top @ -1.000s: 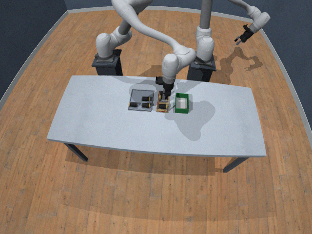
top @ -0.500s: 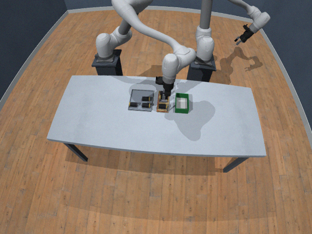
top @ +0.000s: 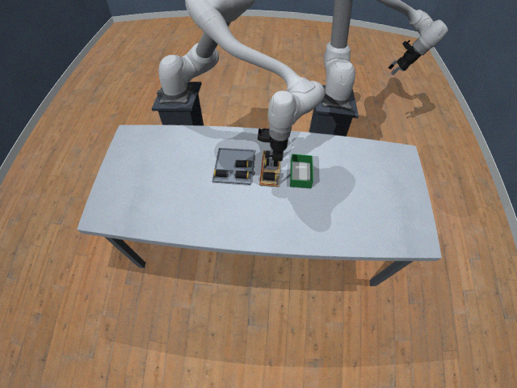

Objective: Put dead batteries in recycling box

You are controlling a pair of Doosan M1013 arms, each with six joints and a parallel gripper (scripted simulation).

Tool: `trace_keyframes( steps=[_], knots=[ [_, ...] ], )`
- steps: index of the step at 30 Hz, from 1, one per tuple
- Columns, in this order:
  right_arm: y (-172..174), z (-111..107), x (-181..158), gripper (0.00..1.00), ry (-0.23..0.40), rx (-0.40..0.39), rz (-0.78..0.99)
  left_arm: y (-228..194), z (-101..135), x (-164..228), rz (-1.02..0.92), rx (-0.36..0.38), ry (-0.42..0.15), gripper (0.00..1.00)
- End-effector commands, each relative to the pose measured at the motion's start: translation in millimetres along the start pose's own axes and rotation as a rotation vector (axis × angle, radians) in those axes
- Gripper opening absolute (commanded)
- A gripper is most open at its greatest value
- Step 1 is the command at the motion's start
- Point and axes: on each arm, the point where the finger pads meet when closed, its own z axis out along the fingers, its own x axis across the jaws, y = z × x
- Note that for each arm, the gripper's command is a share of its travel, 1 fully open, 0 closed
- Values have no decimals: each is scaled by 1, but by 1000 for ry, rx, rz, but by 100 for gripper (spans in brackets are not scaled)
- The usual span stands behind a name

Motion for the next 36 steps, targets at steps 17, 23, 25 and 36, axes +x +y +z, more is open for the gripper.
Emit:
trace_keyframes(
  steps=[17, 23, 25, 36],
  knots=[
    [1, 19, 0, 57, -1, -3, 1, 0, -1, 0, 0, -1, 1, 100],
    [1, 19, 0, 57, -1, -3, 1, 0, -1, 0, 0, -1, 1, 100],
    [1, 19, 0, 57, -1, -3, 1, 0, -1, 0, 0, -1, 1, 100],
    [1, 19, 0, 90, -1, -3, 1, 0, -1, 0, 0, -1, 1, 100]
  ],
)
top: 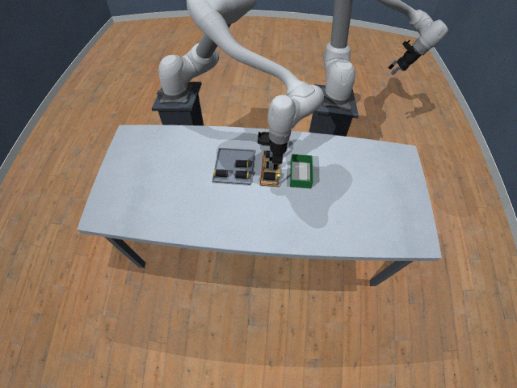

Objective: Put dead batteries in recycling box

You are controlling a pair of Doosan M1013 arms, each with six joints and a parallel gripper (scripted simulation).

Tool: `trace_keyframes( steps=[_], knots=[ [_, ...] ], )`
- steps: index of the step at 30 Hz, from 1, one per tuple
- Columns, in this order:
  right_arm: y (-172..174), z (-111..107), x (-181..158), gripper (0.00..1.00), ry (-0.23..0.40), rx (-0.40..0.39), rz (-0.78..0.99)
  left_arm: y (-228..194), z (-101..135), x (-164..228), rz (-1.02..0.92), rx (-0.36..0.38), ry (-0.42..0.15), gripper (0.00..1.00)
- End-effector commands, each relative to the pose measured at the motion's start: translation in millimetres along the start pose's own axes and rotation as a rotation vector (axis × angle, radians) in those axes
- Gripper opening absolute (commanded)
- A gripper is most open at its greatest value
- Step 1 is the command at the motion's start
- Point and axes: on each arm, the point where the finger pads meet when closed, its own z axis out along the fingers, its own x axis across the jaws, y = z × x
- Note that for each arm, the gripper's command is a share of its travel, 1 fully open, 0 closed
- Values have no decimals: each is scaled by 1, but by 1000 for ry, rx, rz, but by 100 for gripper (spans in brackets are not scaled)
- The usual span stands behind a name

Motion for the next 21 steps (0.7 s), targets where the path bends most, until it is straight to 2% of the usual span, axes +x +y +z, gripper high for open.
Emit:
trace_keyframes(
  steps=[1, 21],
  knots=[
    [1, -2, 0, 90, -1, -3, 1, 0, -1, 0, 0, -1, 1, 100],
    [1, -8, 0, 90, -1, -3, 0, 0, -1, 0, 0, -1, 1, 100]
  ],
)
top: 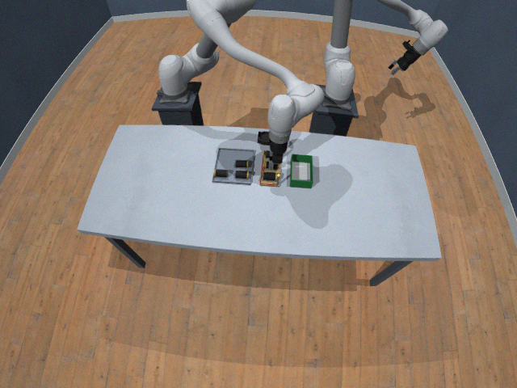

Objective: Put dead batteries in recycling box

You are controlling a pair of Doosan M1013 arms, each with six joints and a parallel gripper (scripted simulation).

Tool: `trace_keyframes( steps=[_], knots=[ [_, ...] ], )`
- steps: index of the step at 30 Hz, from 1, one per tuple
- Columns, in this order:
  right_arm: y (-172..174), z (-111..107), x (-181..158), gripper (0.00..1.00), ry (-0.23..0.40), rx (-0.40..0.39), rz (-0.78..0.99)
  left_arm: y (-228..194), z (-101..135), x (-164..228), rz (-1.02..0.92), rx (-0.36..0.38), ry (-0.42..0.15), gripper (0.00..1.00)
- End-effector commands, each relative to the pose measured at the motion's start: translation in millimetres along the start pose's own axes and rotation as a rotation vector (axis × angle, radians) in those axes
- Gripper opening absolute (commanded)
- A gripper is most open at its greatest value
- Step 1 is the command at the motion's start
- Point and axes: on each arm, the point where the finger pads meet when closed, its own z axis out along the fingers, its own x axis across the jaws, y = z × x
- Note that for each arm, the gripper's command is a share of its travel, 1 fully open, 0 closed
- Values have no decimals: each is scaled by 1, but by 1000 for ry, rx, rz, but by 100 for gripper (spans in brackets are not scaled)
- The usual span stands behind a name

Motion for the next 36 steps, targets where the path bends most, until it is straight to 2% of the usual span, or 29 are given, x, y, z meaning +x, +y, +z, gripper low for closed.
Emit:
trace_keyframes(
  steps=[1, 4, 13, 17, 36],
  knots=[
    [1, -7, -1, 90, -1, -3, 0, 0, -1, 0, 0, -1, 1, 100],
    [1, -11, -1, 90, -1, -3, 0, 0, -1, 0, 0, -1, 1, 100],
    [1, -51, 0, 90, -1, -3, 0, 0, -1, 0, 0, -1, 1, 100],
    [1, -62, 0, 90, -1, -3, 0, 0, -1, 0, 0, -1, 1, 100],
    [1, -64, 0, 90, -1, -3, 0, 0, -1, 0, 0, -1, 1, 100]
  ],
)
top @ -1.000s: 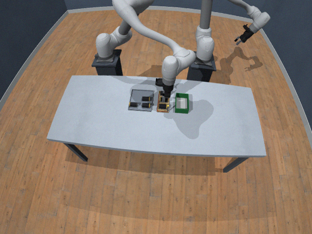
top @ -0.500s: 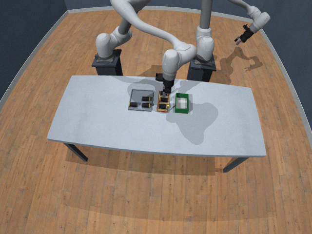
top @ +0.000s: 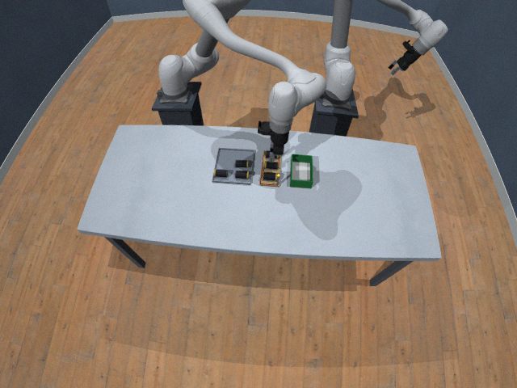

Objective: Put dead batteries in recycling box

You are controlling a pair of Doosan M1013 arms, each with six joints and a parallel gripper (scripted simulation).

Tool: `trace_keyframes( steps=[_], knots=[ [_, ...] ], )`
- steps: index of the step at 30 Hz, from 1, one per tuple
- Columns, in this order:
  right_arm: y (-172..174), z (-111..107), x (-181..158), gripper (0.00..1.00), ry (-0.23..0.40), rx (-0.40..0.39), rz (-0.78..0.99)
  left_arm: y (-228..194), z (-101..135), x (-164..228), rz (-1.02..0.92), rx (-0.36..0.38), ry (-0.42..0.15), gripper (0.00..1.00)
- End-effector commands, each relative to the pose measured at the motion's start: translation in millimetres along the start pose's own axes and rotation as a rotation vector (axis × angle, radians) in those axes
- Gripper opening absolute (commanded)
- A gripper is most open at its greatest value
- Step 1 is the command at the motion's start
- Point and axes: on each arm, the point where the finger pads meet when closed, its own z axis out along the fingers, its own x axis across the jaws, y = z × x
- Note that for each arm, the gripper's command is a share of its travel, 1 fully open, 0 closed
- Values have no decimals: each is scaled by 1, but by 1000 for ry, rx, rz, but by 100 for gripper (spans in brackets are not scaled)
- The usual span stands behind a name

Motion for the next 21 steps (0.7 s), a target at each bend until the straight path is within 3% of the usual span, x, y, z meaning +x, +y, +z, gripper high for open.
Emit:
trace_keyframes(
  steps=[1, 19, 21],
  knots=[
    [1, -2, 0, 90, -1, -3, 0, 0, -1, 0, 0, -1, 1, 100],
    [1, -3, 0, 90, -1, -3, 0, 0, -1, 0, 0, -1, 1, 100],
    [1, -13, 0, 90, -1, -3, 0, 0, -1, 0, 0, -1, 1, 100]
  ],
)
